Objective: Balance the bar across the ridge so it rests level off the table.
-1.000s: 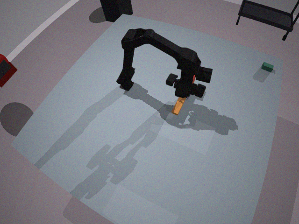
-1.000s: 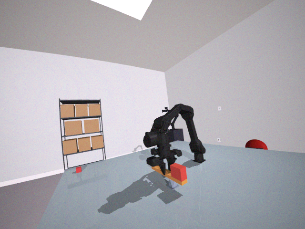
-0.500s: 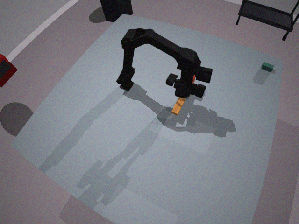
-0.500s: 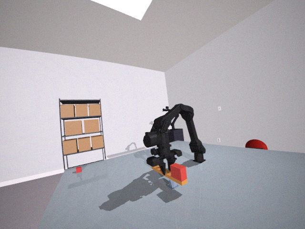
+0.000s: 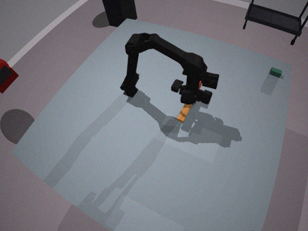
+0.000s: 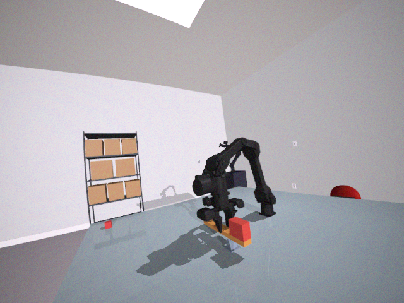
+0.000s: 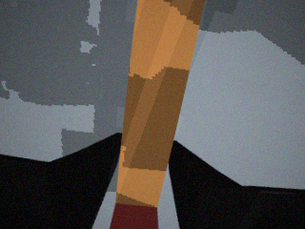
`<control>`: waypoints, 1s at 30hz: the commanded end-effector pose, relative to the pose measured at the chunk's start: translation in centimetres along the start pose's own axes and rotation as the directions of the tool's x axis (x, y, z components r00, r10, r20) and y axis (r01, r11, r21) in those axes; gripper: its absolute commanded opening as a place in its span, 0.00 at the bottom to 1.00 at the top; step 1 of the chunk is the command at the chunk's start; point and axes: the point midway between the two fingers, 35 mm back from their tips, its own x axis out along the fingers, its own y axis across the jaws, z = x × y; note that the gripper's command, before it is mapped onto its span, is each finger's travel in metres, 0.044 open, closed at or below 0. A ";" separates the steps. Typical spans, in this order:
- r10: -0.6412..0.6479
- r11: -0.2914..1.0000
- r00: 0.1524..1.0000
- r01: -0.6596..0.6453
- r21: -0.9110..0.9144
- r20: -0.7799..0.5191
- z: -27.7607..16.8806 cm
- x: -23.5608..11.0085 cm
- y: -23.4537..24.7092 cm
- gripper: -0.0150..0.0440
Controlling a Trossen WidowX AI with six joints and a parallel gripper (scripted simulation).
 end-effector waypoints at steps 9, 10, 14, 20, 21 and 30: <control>0.000 1.000 1.000 0.000 0.000 0.000 0.0 0.0 0.0 0.54; 0.000 1.000 1.000 0.000 0.000 0.000 0.0 0.0 0.0 0.54; 0.000 1.000 1.000 0.000 0.000 0.000 0.0 0.0 0.0 0.54; 0.000 1.000 1.000 0.000 0.000 0.000 0.0 0.0 0.0 0.55; 0.000 1.000 1.000 0.000 0.000 0.000 0.0 0.0 0.0 0.55; 0.000 1.000 1.000 0.000 0.000 0.000 0.0 0.0 0.0 0.57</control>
